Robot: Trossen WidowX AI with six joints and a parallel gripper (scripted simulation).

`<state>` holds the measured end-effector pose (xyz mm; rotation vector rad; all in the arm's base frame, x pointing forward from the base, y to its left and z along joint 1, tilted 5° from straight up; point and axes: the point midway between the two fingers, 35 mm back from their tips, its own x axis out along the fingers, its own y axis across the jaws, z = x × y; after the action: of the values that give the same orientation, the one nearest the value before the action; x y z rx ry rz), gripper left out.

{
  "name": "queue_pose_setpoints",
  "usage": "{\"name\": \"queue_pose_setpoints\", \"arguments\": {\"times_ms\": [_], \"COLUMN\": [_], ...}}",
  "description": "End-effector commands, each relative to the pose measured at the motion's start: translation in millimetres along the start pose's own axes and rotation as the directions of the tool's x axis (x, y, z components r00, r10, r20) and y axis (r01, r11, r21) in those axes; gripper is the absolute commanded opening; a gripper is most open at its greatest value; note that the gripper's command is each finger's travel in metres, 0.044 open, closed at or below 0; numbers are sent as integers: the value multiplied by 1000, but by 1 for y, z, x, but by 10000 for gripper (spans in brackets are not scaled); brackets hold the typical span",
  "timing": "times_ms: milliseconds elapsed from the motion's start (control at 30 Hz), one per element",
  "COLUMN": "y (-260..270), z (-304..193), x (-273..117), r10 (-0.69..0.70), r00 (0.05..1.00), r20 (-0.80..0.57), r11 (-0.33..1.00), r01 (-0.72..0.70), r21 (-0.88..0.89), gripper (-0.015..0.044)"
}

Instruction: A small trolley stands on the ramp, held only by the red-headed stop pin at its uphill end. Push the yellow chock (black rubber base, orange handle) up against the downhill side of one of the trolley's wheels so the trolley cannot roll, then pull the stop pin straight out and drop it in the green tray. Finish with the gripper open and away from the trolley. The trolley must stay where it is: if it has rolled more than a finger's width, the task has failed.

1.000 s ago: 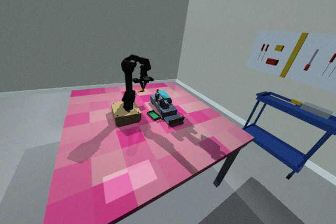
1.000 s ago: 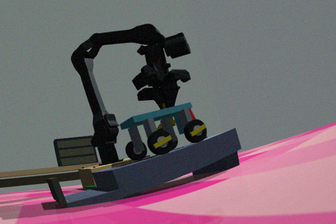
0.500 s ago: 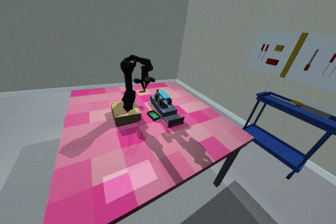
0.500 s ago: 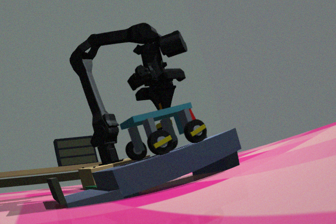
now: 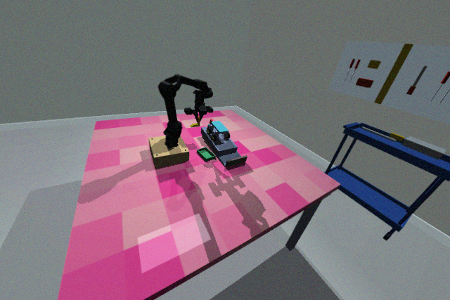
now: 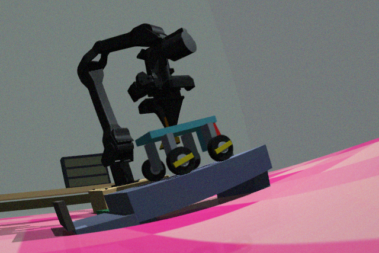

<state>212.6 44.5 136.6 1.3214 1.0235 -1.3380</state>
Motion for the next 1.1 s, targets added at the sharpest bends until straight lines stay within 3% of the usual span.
{"name": "queue_pose_setpoints", "arguments": {"times_ms": [0, 1067], "y": [3, 29], "z": [16, 131], "x": [2, 11], "r10": [-6, -3], "r00": [1000, 1000], "r20": [2, 12], "r11": [1000, 1000], "r01": [6, 3], "r21": [-3, -3], "gripper": [0, 0]}}
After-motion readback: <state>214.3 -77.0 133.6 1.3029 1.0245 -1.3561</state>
